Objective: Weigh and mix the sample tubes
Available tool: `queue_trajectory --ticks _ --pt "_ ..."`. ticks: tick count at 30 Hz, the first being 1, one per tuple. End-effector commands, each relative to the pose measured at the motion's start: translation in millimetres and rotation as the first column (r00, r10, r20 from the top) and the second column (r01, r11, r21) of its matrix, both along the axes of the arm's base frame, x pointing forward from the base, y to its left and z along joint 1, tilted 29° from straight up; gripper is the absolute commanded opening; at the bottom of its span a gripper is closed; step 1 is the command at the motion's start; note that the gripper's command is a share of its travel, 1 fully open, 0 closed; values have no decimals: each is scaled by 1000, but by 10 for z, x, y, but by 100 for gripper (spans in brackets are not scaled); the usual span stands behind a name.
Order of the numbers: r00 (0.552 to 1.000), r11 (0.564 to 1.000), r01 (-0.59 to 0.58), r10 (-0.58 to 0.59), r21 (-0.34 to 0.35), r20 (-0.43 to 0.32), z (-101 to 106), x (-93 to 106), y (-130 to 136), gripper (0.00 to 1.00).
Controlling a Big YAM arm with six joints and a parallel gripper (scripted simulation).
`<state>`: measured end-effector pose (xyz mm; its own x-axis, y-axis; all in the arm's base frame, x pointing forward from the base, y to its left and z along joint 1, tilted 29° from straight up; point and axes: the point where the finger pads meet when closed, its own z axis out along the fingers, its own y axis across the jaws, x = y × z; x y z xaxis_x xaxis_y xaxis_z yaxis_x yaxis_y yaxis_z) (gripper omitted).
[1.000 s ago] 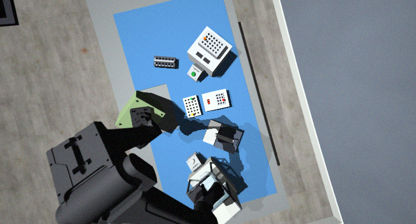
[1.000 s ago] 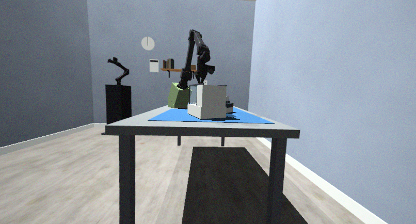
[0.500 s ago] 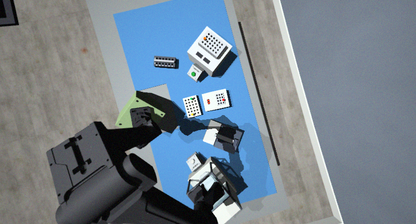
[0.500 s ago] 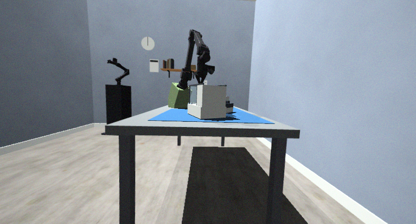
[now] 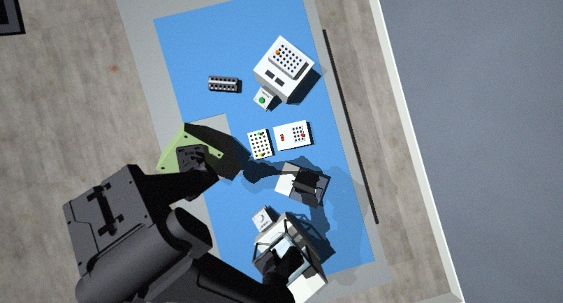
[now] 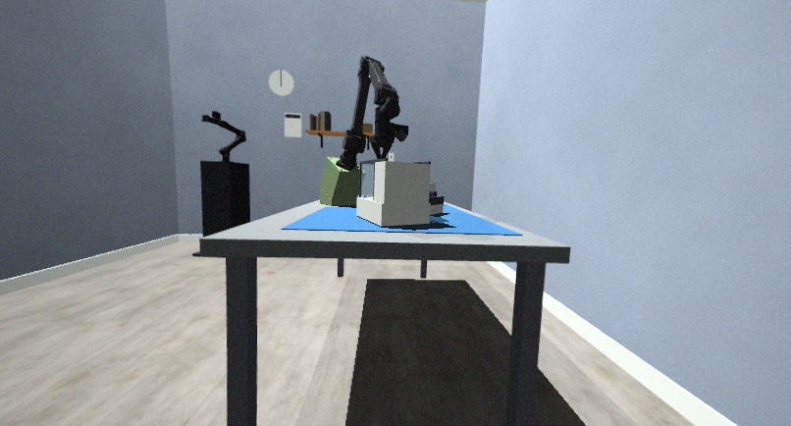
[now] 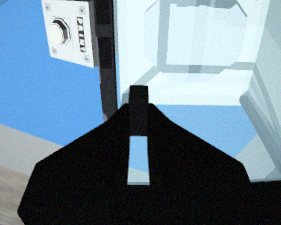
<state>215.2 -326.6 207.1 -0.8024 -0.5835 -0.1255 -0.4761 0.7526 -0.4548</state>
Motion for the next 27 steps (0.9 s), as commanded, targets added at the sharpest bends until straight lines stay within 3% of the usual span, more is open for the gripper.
queue_trajectory --ticks 1,4,6,27 --pt "1000 1000 5 -4 -30 20 140 45 -68 6" --pt "1000 1000 5 -4 -30 20 140 45 -68 6" --pt "999 999 4 -2 -44 32 221 147 -154 6" --pt "1000 1000 3 -2 -25 21 281 216 -254 6"
